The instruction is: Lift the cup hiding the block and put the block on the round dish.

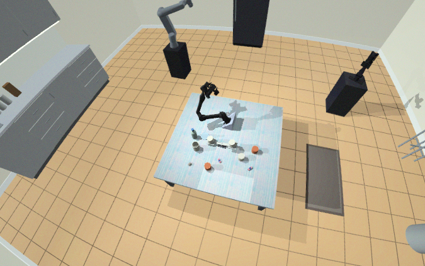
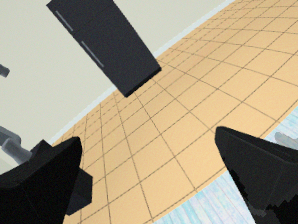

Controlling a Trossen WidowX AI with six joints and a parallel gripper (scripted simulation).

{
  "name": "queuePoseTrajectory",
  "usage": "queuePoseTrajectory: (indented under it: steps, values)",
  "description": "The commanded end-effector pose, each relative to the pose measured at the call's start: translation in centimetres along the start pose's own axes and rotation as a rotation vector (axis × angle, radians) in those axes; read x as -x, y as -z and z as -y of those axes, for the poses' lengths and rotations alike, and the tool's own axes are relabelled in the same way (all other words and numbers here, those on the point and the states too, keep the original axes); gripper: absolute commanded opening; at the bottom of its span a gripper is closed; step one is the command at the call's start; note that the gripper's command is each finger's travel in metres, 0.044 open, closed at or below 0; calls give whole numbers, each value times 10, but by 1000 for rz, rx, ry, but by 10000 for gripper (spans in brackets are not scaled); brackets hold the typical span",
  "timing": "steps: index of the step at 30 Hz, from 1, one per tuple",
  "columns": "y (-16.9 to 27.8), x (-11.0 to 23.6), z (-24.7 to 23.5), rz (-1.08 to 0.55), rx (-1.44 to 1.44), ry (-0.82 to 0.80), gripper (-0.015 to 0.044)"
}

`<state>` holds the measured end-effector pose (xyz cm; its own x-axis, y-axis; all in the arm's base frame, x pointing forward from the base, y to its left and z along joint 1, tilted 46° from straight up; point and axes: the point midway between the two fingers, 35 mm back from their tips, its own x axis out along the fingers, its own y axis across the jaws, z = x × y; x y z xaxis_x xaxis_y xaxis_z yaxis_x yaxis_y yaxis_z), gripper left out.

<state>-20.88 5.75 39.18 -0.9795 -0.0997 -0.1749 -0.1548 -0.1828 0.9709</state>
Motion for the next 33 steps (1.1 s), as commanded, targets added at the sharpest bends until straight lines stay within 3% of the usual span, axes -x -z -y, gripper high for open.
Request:
queuePoseTrajectory:
  steps: [1, 17, 33]
  values:
    - [-1, 0, 1, 4, -3, 3, 426]
    - [-83, 5, 89, 345, -258, 316, 440]
    - [-130, 56, 190, 660, -517, 683, 440]
